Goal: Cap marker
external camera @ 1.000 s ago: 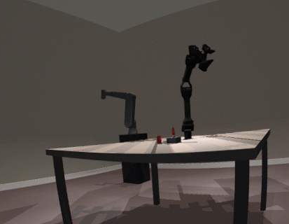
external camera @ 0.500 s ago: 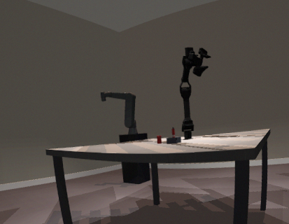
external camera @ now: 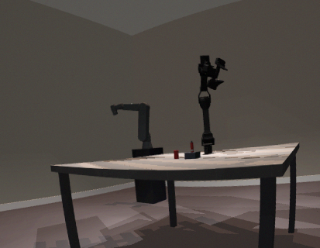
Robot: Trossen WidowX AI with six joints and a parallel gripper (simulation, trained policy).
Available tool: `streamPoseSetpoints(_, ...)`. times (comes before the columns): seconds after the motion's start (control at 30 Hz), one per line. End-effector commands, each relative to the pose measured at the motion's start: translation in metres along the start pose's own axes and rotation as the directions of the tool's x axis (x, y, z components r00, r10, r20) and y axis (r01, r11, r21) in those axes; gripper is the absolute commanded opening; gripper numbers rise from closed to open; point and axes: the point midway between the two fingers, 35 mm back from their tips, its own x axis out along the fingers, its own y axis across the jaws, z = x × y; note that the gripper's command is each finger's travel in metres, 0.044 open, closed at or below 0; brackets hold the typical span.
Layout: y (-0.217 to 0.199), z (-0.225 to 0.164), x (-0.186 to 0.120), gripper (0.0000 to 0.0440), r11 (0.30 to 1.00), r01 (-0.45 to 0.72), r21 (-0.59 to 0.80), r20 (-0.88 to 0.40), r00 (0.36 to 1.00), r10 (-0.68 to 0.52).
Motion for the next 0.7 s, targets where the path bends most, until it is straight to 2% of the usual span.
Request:
streamPoseSetpoints(0.0,-0.008,0.002,-0.004,0.0337,1.0,0.024,0.007,-0.004,1.0,-0.024)
streamPoseSetpoints(0.67,-0.074,0.024,-0.025,0.0334,0.972,0.21,0.106,-0.009,0.978,-0.21)
